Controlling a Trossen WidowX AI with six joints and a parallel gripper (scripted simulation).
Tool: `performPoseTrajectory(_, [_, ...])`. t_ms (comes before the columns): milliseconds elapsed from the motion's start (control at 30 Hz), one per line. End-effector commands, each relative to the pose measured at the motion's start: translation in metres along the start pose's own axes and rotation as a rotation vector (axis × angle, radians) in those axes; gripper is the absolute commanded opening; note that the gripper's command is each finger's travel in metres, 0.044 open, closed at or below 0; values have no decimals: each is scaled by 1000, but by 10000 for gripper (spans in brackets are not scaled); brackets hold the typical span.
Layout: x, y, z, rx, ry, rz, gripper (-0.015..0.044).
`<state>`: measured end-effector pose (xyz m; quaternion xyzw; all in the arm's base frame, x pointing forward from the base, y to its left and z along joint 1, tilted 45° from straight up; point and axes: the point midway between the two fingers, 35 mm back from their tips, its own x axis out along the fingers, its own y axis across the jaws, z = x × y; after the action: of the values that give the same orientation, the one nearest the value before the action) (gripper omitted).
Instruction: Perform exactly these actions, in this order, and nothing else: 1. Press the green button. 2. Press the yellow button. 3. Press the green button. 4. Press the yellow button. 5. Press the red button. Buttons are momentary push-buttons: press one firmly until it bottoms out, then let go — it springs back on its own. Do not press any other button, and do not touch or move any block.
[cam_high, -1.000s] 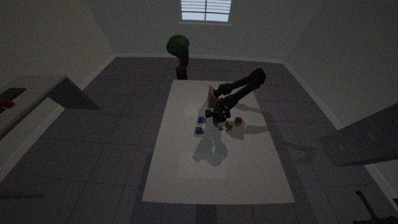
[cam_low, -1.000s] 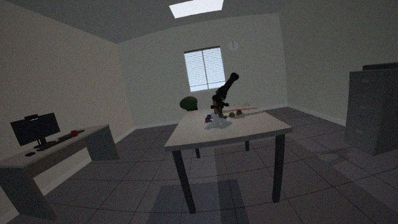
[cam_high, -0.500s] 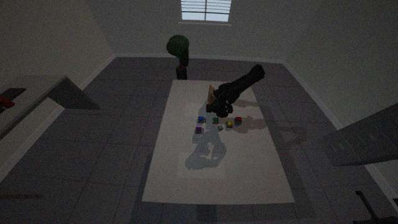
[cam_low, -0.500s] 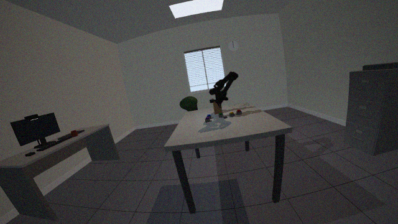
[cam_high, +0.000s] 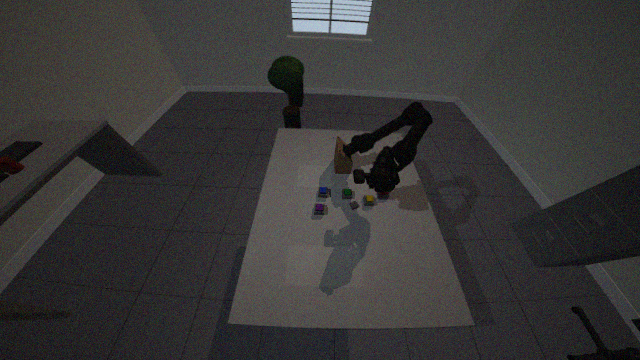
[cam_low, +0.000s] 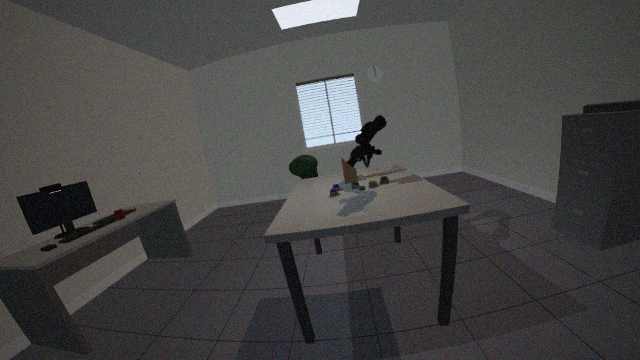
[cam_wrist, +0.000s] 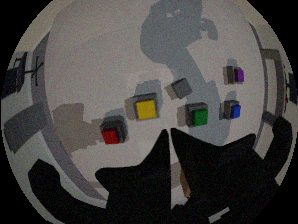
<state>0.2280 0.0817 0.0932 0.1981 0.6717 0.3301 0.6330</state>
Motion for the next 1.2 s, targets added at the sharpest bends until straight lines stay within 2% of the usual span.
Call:
performPoseTrajectory(0, [1,23,1,11,7,11,20])
performPoseTrajectory(100, [3,23,1,12,7,10,20])
performPoseTrajectory(267, [60,24,1,11,6,13,20])
performPoseTrajectory(1167, [95,25,0,11,6,15,20])
